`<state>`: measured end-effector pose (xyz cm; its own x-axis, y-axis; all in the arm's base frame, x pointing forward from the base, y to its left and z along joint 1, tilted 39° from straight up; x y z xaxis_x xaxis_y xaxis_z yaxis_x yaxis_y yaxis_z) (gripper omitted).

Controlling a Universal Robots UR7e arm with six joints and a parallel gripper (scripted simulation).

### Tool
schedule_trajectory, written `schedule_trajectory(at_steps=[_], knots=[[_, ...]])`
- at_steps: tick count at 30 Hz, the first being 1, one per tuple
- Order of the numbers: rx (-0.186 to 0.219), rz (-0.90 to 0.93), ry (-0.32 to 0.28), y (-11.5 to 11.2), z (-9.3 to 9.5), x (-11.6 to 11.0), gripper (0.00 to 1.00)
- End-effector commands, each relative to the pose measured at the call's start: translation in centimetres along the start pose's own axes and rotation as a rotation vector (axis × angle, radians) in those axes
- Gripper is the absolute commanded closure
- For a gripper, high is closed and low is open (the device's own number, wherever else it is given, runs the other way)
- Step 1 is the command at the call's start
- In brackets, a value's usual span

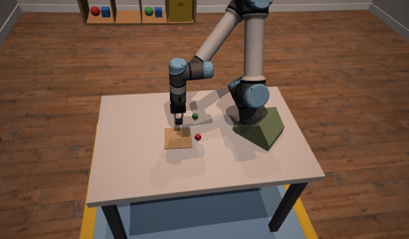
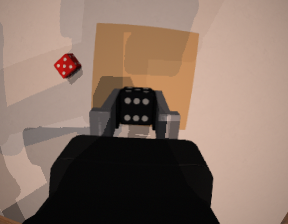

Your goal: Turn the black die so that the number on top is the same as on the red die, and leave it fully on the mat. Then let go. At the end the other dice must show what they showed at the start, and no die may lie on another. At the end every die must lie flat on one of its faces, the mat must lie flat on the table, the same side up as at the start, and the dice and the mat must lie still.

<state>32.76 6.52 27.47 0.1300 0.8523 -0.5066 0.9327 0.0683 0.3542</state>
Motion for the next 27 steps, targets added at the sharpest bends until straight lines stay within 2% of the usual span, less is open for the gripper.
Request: schedule_trajectory(at_steps=[1, 17, 27], knots=[[-0.004, -0.075, -0.008, 0.3, -0.1, 1.0, 0.51], [-0.004, -0.078, -0.008, 0.3, 0.0, 1.1, 0.51], [-0.002, -0.077, -0.006, 0.4, 1.5, 1.0, 0.51]])
Point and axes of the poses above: the point where the finger pads meet when closed, its own z axis out along the fingers, its own y axis across the jaws, x = y × z, the point moved 10 cm from there along -z, back along the fingers, and after that the axes turned 9 degrees about -z, right-handed, at the moved point
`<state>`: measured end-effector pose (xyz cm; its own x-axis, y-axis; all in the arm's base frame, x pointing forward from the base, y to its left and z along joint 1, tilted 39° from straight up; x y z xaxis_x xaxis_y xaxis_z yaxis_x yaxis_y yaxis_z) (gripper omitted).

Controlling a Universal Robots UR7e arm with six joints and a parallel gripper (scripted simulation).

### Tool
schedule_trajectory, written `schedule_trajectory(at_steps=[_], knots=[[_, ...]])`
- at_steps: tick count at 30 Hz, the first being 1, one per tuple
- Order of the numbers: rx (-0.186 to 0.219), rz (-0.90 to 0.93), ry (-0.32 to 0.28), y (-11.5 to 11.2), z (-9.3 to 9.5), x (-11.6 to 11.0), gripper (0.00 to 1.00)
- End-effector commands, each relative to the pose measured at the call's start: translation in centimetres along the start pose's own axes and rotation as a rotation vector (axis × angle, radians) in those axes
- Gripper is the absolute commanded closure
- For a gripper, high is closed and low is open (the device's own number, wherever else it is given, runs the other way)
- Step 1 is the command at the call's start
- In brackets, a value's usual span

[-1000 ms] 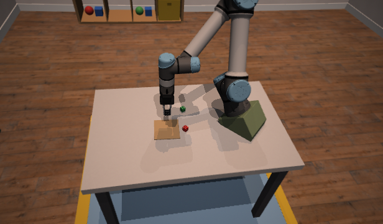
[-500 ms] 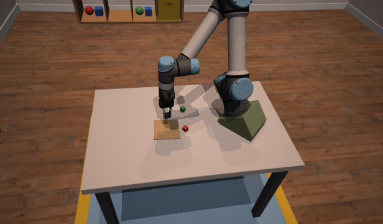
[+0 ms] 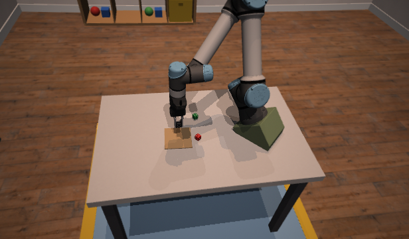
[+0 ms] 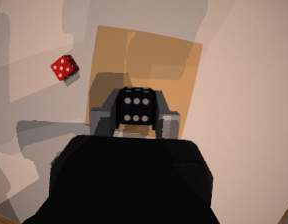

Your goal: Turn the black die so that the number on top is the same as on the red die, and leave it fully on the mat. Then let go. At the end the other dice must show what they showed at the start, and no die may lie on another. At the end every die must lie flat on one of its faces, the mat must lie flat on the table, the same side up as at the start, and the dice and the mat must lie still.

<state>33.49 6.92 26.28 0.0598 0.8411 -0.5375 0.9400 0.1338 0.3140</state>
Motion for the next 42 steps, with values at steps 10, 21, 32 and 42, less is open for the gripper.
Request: schedule_trajectory(at_steps=[10, 21, 32, 42], knots=[[-0.002, 0.0, 0.0, 0.2, 4.8, -0.1, 0.51], [-0.002, 0.0, 0.0, 0.2, 8.0, -0.2, 0.51], [-0.002, 0.0, 0.0, 0.2, 8.6, -0.2, 0.51], [-0.002, 0.0, 0.0, 0.2, 8.6, -0.2, 0.51]])
Point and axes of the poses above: the point where the finger pads meet when closed, its own z axis out along the fingers, its own y axis across the jaws, x = y × z, the point moved 10 cm from there along -z, back along the fingers, and after that the axes turned 9 degrees about -z, right-handed, at the moved point
